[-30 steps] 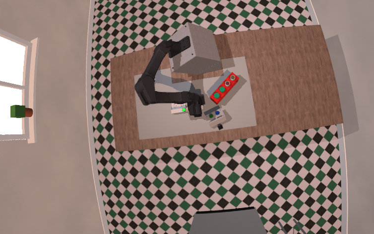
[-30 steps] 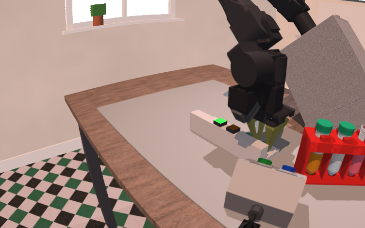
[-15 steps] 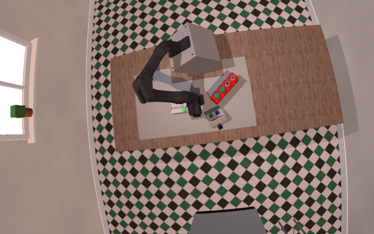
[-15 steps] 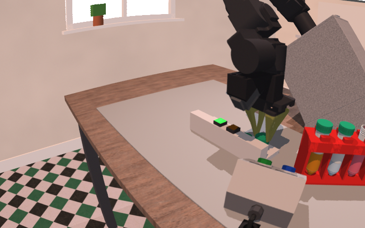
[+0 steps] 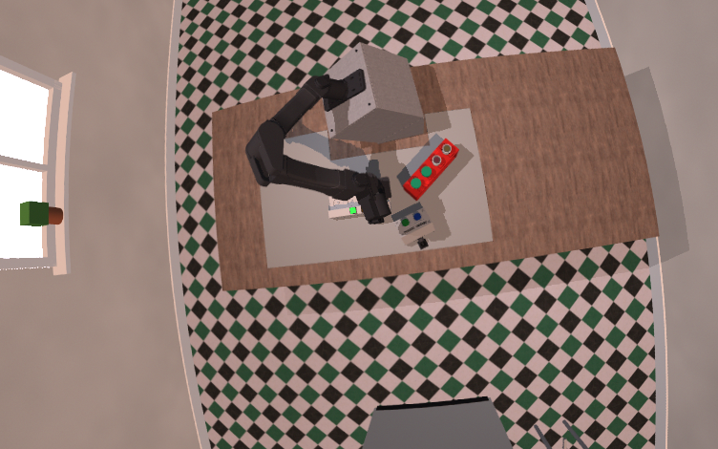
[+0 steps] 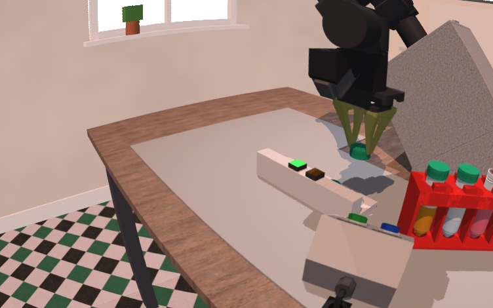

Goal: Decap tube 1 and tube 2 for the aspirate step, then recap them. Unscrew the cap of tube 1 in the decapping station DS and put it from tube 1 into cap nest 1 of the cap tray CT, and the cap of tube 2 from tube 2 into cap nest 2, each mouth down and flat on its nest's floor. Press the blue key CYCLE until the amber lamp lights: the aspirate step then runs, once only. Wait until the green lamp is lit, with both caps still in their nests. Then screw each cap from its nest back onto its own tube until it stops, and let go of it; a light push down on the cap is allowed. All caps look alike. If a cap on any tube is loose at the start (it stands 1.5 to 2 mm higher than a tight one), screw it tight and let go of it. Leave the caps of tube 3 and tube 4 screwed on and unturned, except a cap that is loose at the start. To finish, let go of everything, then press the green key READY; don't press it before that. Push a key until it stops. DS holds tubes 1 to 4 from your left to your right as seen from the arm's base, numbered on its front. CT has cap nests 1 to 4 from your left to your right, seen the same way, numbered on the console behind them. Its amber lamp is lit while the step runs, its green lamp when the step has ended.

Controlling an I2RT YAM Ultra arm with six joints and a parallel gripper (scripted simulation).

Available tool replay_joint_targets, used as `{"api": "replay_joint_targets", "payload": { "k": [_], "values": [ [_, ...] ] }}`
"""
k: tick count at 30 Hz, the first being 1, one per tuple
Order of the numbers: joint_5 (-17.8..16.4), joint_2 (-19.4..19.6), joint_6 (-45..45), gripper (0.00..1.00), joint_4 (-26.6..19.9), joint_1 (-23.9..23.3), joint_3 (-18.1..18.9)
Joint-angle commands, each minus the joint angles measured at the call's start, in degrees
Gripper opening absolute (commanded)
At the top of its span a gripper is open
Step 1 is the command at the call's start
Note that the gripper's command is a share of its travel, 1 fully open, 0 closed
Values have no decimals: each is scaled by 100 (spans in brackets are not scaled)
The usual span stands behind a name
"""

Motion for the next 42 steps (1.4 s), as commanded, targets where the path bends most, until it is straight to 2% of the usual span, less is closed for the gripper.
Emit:
{"api": "replay_joint_targets", "payload": {
  "k": [1, 8, 16, 24, 26, 28, 31, 32, 42],
  "values": [
    [-14, -238, 358, 0, -584, 266, 89],
    [-76, -614, 856, 0, -1486, 656, 301],
    [-76, -614, 856, 0, -1486, 656, 301],
    [-274, 96, -1446, 0, -1484, 1479, 384],
    [-310, 206, -1807, 0, -1492, 1598, 419],
    [-310, 206, -1807, 0, -1492, 1598, 419],
    [-428, 549, -2819, 0, -1536, 1957, 560],
    [-428, 549, -2818, 0, -1537, 1958, 559],
    [-752, 1395, -5240, 0, -1732, 2786, 1091]
  ]
}}
